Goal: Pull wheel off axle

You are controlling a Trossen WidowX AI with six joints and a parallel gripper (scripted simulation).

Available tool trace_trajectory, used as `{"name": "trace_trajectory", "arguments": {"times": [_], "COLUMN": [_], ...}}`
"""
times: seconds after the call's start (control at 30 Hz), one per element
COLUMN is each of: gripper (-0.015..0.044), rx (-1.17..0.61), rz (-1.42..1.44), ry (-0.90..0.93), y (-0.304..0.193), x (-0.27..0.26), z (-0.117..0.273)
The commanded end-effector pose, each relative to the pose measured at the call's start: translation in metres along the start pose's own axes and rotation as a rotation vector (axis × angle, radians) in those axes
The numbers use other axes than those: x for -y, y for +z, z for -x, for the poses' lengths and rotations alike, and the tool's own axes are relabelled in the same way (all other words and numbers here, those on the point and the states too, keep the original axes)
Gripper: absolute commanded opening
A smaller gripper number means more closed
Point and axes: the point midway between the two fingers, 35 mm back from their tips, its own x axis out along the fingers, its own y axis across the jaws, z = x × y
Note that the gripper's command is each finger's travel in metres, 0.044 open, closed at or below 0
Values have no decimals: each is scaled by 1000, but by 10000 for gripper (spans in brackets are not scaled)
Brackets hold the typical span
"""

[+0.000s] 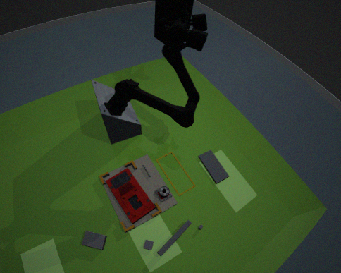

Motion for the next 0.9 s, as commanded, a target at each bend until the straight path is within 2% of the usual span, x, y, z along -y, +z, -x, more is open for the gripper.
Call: {"name": "trace_trajectory", "arguments": {"times": [0.0, 0.2, 0.4, 0.63, 0.87], "gripper": [300, 300, 300, 300, 300], "rx": [211, 474, 736, 1036, 1309], "rz": [-2, -23, -51, -81, -93], "ry": [93, 226, 383, 595, 836], "y": [55, 120, 177, 226, 247], "x": [-27, -61, -91, -120, -137], "z": [2, 26, 72, 150, 244]}}
